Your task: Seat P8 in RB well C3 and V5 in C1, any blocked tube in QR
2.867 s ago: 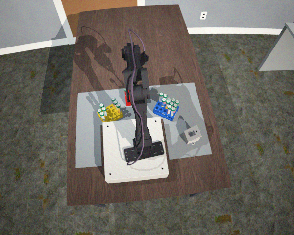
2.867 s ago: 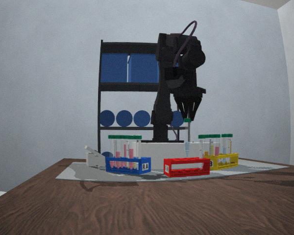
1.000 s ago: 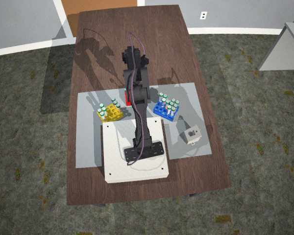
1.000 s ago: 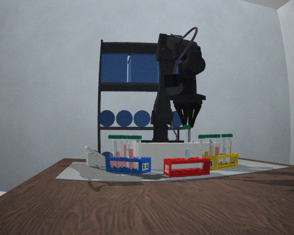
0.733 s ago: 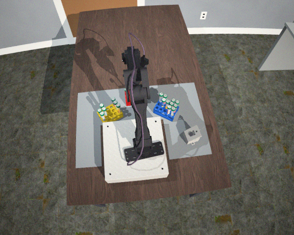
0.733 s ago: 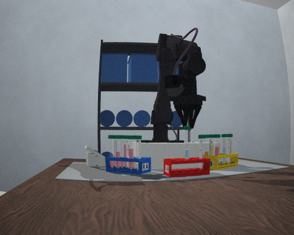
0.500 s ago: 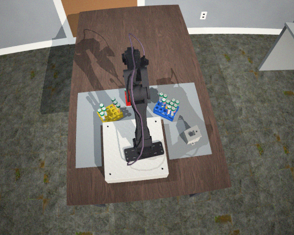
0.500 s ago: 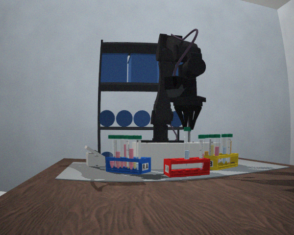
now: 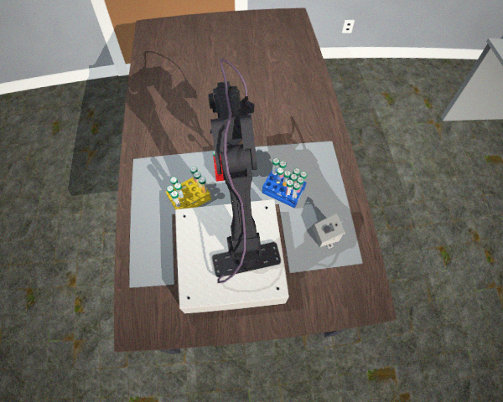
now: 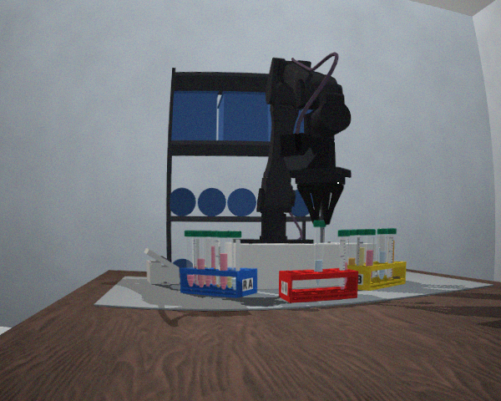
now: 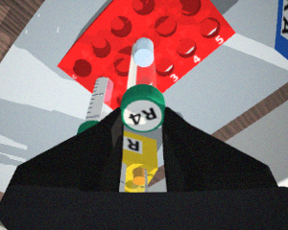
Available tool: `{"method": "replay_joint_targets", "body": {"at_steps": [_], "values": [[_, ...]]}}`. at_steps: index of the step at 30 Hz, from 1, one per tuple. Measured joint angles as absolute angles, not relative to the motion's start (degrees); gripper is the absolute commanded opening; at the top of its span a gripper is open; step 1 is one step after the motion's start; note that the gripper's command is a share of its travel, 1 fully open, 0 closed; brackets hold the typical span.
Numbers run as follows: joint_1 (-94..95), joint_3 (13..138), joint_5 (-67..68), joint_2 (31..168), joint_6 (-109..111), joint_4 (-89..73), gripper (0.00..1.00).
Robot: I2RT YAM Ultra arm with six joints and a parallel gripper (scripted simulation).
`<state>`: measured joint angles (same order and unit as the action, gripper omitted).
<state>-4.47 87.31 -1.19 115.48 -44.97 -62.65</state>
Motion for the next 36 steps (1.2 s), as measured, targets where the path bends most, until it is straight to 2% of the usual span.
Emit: {"method": "replay_joint_targets", "body": {"at_steps": [36], "values": [[-4.4,84.7,-1.2,116.0,-45.0,-59.2,0.0]]}}
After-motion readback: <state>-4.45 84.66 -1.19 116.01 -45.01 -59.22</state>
